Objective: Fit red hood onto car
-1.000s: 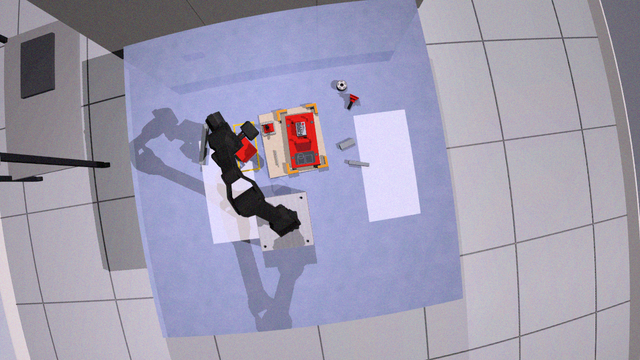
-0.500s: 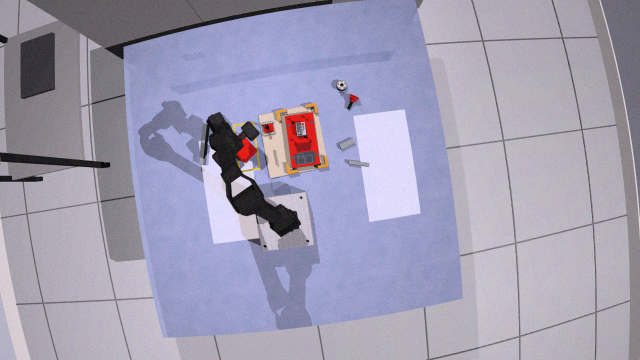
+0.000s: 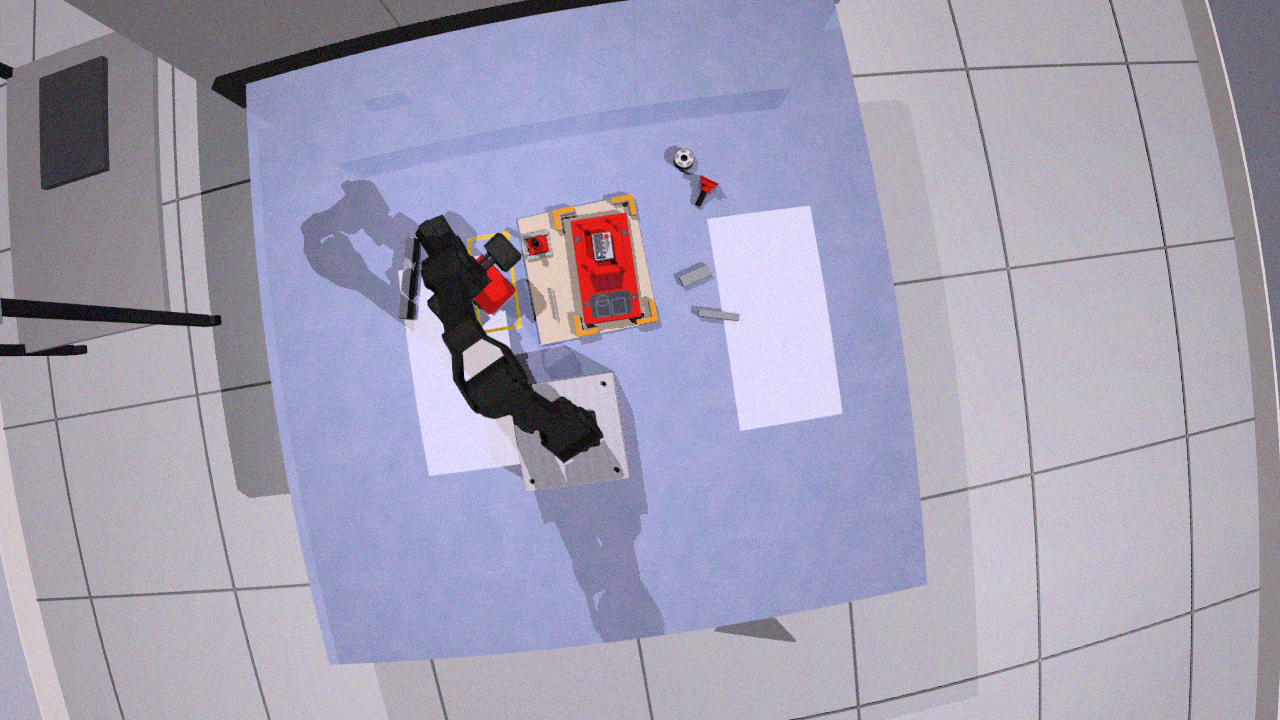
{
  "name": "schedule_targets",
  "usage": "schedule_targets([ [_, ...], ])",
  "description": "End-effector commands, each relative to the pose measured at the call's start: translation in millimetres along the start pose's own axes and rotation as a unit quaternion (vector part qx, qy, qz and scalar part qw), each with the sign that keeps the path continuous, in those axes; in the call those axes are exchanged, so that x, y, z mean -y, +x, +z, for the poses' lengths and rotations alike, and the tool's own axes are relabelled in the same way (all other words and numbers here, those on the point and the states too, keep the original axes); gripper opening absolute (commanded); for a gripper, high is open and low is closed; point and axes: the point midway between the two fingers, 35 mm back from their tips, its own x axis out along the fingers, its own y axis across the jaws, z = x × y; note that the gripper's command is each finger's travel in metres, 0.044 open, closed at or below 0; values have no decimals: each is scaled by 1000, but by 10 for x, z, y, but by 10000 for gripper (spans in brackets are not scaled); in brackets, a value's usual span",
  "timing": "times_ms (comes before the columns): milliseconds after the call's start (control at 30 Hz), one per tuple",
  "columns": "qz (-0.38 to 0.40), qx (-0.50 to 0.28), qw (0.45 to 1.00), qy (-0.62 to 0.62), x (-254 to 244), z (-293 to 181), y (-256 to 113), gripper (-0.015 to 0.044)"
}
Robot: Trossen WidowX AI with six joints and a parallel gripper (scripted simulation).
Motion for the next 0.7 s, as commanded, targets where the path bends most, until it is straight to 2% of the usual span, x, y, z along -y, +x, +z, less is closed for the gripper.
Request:
schedule_targets([
  [0,-3,-1,1000,-2,7,-11,33,440],
  [667,-3,-1,1000,-2,8,-12,123,440],
])
